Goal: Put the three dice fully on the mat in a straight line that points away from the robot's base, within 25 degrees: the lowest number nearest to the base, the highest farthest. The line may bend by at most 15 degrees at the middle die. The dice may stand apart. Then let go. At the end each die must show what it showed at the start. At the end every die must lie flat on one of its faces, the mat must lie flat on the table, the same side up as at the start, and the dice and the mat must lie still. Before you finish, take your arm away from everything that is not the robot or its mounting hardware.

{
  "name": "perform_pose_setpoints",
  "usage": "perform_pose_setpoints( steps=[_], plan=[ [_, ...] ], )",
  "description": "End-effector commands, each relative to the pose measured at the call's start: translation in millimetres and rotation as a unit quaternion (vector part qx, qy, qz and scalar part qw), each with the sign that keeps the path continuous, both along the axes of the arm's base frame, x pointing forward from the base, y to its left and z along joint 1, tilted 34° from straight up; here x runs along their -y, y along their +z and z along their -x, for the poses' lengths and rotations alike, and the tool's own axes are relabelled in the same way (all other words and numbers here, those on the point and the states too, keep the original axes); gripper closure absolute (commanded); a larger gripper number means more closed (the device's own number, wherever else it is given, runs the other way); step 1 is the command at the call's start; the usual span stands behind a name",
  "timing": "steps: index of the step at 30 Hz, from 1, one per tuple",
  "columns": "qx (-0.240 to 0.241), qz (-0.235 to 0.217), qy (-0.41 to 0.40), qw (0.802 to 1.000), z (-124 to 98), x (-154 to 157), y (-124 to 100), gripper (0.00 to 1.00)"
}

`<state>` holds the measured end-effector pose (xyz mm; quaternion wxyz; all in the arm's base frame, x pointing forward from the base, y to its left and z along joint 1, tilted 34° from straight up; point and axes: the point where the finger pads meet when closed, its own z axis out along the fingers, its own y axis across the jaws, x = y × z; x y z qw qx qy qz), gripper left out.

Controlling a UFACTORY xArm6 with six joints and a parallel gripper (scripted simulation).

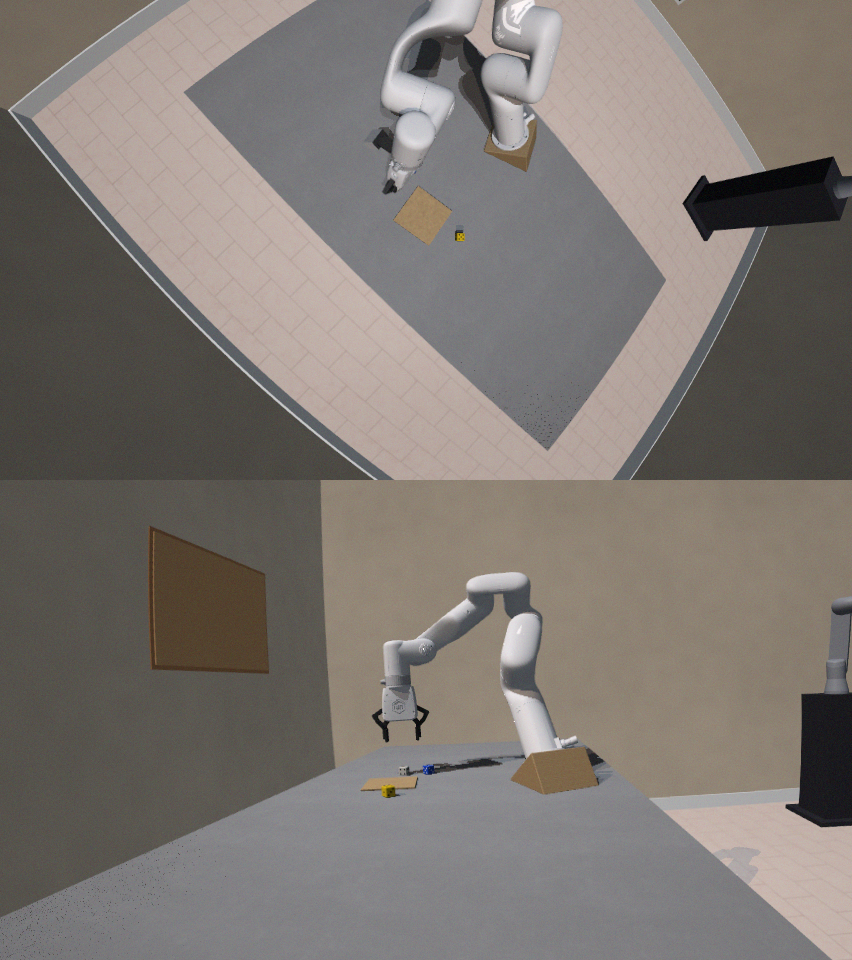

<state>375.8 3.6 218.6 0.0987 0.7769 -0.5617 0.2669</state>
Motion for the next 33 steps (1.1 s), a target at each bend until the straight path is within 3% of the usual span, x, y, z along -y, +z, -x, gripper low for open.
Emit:
perform_pose_setpoints(
  steps=[1, 12, 13, 33],
  plan=[
    [0.043, -0.022, -0.071, 0.996, -2.1, 1.9, -3.0, 0.0],
    [0.072, -0.042, -0.124, 0.989, -3.0, 3.8, -6.4, 0.0],
    [0.072, -0.042, -0.124, 0.989, -3.0, 3.8, -6.4, 0.58],
    [0.072, -0.042, -0.124, 0.989, -3.0, 3.8, -6.4, 0.58]
  ],
)
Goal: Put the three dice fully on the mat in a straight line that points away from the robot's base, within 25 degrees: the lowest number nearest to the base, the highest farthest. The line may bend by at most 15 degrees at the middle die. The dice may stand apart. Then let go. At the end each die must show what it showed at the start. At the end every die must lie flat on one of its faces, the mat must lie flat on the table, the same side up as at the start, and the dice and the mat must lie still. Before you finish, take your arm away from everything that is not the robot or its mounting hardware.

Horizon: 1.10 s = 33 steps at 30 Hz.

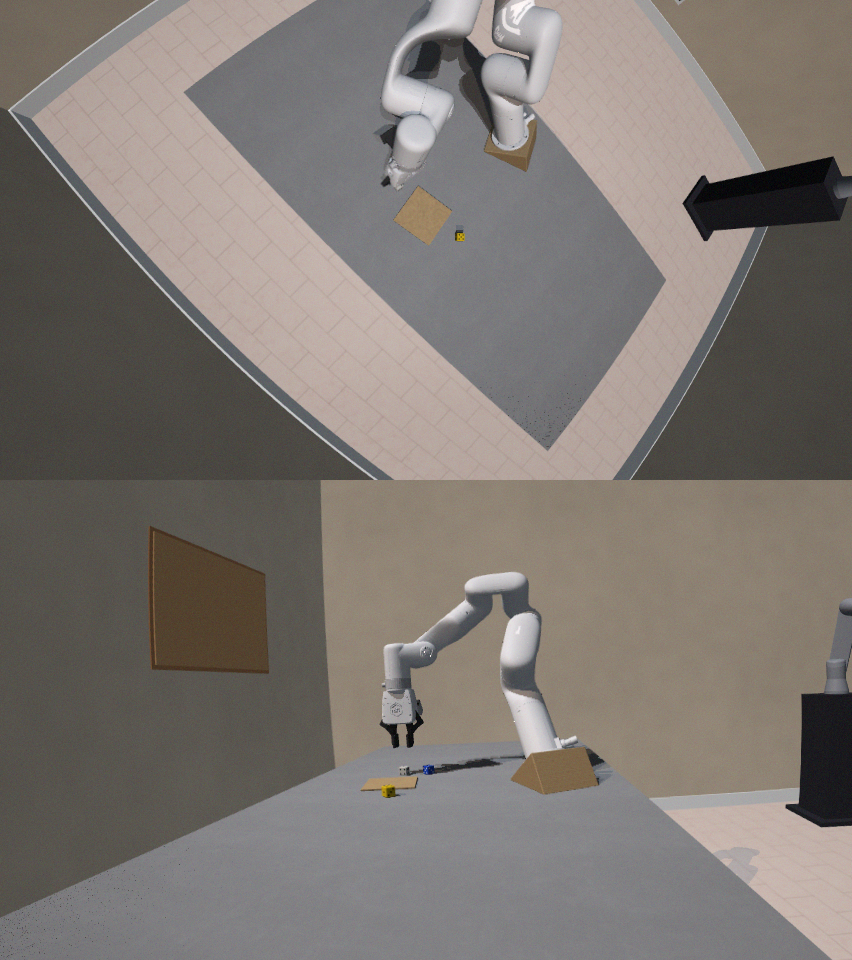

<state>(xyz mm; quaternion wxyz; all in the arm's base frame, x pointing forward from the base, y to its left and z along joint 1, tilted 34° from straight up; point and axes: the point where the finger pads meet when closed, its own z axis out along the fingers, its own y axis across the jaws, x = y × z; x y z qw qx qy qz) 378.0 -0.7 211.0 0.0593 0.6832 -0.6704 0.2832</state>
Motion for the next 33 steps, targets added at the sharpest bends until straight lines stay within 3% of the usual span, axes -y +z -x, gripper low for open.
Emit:
perform_pose_setpoints(
  steps=[1, 33],
  plan=[
    [0.002, 0.0, 0.0, 1.0, -0.8, -0.5, 1.2, 0.58],
    [0.002, 0.0, 0.0, 1.0, -3.4, 3.2, -5.9, 0.58]
  ],
)
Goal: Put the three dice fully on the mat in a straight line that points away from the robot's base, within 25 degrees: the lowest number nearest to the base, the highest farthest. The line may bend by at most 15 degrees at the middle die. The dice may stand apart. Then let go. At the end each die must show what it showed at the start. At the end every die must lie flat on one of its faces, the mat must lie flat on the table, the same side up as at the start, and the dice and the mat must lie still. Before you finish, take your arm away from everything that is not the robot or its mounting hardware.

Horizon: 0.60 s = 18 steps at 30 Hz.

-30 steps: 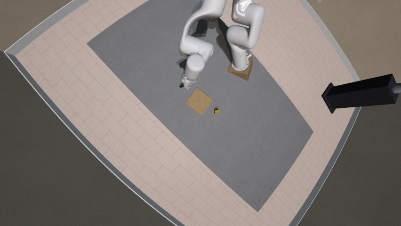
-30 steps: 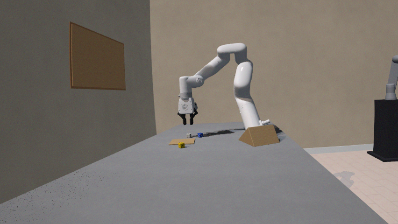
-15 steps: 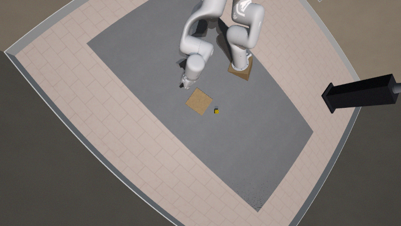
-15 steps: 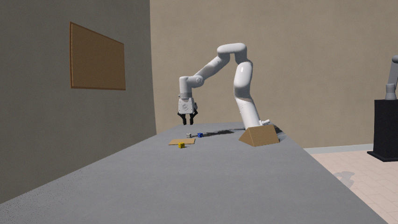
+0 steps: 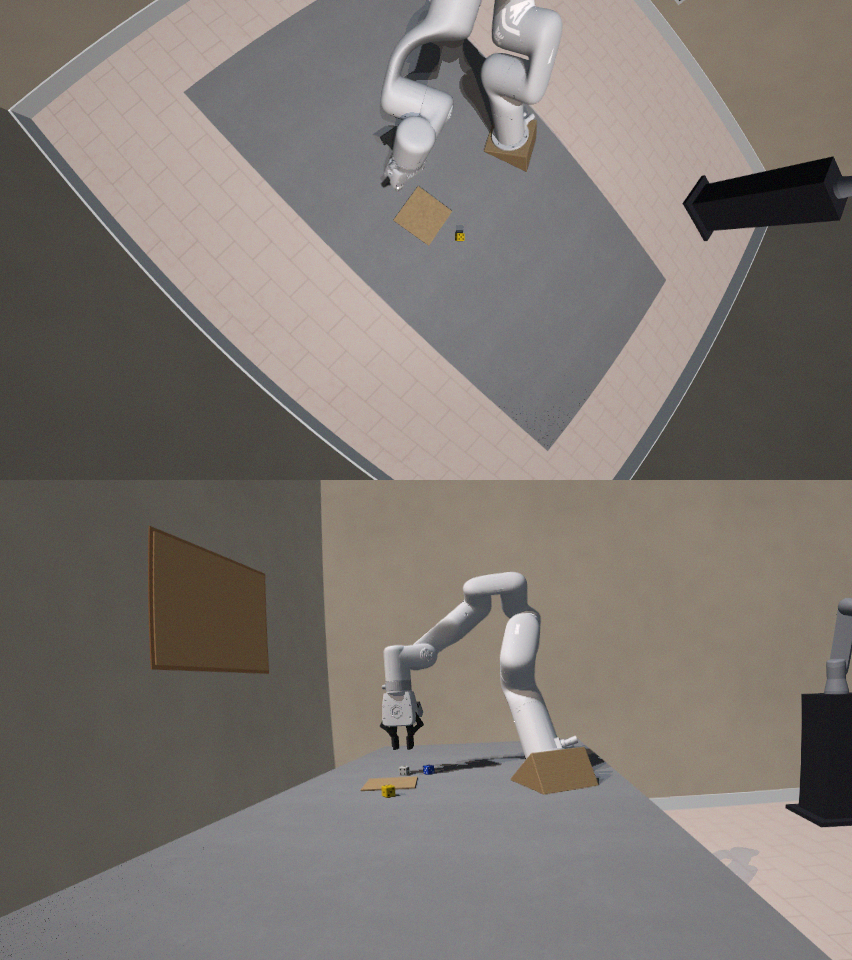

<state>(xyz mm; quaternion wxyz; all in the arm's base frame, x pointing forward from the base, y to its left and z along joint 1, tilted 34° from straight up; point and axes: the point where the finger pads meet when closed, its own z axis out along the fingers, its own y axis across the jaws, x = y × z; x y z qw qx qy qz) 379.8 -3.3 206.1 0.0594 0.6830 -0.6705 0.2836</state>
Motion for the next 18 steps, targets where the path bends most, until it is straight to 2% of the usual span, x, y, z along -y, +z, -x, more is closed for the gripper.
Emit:
perform_pose_setpoints(
  steps=[1, 18],
  plan=[
    [0.002, 0.0, 0.0, 1.0, -2.0, 1.2, -1.9, 0.58],
    [0.002, 0.0, 0.0, 1.0, -9.1, 11.1, -21.1, 0.58]
  ],
)
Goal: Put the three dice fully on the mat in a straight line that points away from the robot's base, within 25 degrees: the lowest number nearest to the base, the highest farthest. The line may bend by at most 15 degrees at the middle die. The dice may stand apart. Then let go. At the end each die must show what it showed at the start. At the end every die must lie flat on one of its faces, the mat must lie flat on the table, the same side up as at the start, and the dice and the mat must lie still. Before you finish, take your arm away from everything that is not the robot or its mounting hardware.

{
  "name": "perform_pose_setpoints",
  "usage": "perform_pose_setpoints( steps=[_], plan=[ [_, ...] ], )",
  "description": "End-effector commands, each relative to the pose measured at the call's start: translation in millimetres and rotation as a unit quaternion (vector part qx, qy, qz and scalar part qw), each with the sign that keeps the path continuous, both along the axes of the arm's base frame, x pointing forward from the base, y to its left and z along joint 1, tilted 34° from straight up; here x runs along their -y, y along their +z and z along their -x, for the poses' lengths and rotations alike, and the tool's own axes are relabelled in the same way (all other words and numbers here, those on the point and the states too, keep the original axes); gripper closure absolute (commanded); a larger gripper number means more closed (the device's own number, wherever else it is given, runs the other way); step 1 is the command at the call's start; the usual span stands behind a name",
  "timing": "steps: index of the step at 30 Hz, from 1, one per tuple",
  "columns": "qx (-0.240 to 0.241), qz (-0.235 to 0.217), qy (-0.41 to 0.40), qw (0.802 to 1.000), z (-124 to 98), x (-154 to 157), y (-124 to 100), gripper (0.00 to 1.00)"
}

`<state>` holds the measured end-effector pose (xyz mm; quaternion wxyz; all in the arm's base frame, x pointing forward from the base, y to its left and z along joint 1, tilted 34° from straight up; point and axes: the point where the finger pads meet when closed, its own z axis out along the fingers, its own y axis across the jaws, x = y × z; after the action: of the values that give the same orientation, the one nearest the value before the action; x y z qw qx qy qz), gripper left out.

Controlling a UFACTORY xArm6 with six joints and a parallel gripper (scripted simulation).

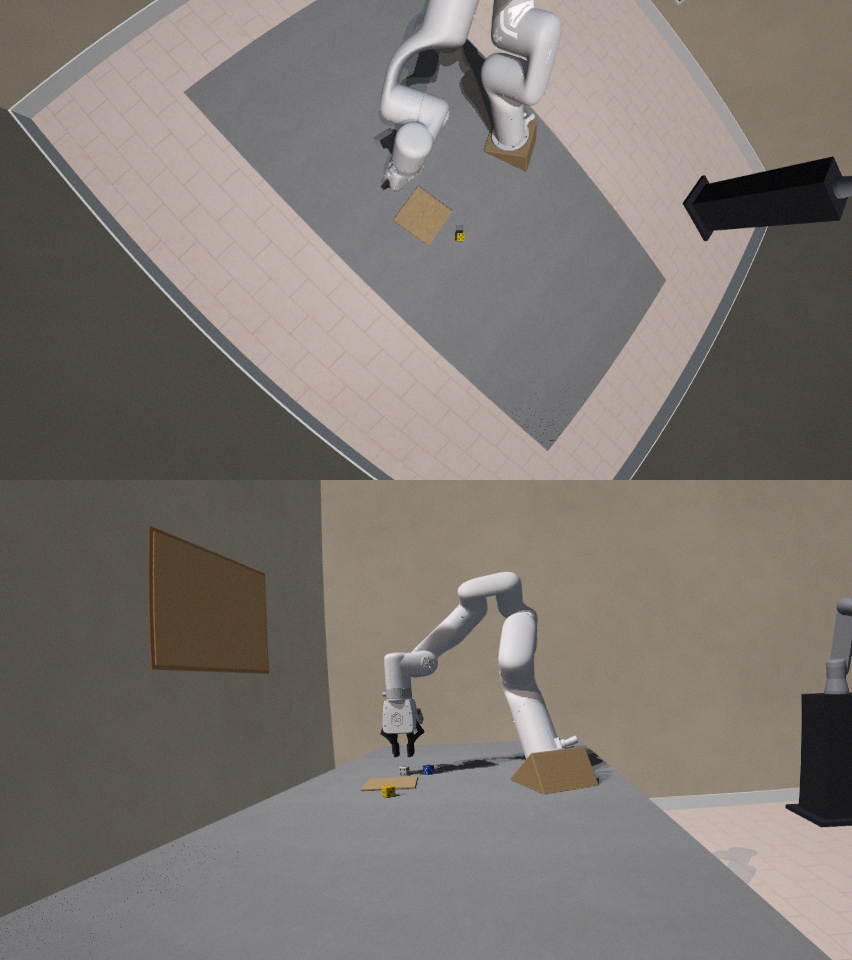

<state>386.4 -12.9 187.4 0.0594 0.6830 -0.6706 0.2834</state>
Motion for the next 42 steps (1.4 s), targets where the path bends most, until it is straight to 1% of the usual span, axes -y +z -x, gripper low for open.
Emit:
perform_pose_setpoints(
  steps=[1, 19, 42],
  plan=[
    [0.002, 0.0, 0.0, 1.0, -2.9, 2.1, -3.7, 0.58],
    [0.002, 0.0, 0.0, 1.0, -8.3, 9.6, -18.3, 0.58],
    [0.002, 0.0, 0.0, 1.0, -8.7, 10.2, -19.5, 0.58]
  ],
)
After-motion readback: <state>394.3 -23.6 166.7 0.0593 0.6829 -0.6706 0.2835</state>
